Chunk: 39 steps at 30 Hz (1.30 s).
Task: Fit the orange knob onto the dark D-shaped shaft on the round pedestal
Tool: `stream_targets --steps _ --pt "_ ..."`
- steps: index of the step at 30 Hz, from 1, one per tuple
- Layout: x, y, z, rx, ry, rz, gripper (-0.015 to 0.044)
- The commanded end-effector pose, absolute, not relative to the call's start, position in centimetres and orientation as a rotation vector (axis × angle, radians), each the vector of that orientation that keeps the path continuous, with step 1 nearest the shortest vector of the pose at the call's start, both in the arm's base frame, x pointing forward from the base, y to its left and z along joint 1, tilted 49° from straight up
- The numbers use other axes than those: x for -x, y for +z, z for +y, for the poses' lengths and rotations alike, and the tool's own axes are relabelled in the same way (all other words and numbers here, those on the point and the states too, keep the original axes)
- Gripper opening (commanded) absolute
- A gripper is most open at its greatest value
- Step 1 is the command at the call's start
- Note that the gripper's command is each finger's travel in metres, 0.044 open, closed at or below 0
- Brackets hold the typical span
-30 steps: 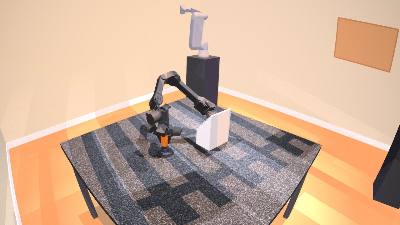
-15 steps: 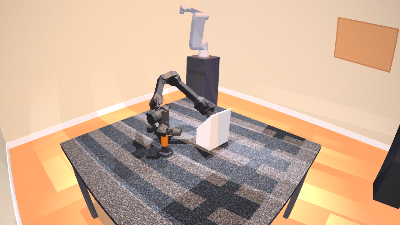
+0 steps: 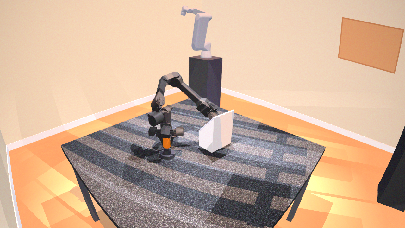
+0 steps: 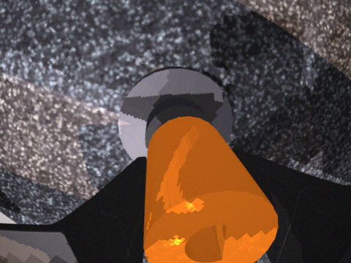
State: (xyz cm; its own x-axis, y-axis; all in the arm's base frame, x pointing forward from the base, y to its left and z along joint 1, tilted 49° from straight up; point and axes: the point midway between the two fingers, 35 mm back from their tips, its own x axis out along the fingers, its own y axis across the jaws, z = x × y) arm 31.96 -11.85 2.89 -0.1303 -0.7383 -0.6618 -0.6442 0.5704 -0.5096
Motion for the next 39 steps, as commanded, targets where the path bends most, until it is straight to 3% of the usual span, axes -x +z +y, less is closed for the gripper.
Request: stream_targets --steps 1,30,39 --pt "-32.14 2.98 -11.84 1.162 -0.082 1.843 0.0000" --pt "-31.98 3.04 -11.75 1.162 -0.082 1.843 0.0000" --pt "-32.18 2.97 -11.80 1.305 0.113 1.885 0.0000"
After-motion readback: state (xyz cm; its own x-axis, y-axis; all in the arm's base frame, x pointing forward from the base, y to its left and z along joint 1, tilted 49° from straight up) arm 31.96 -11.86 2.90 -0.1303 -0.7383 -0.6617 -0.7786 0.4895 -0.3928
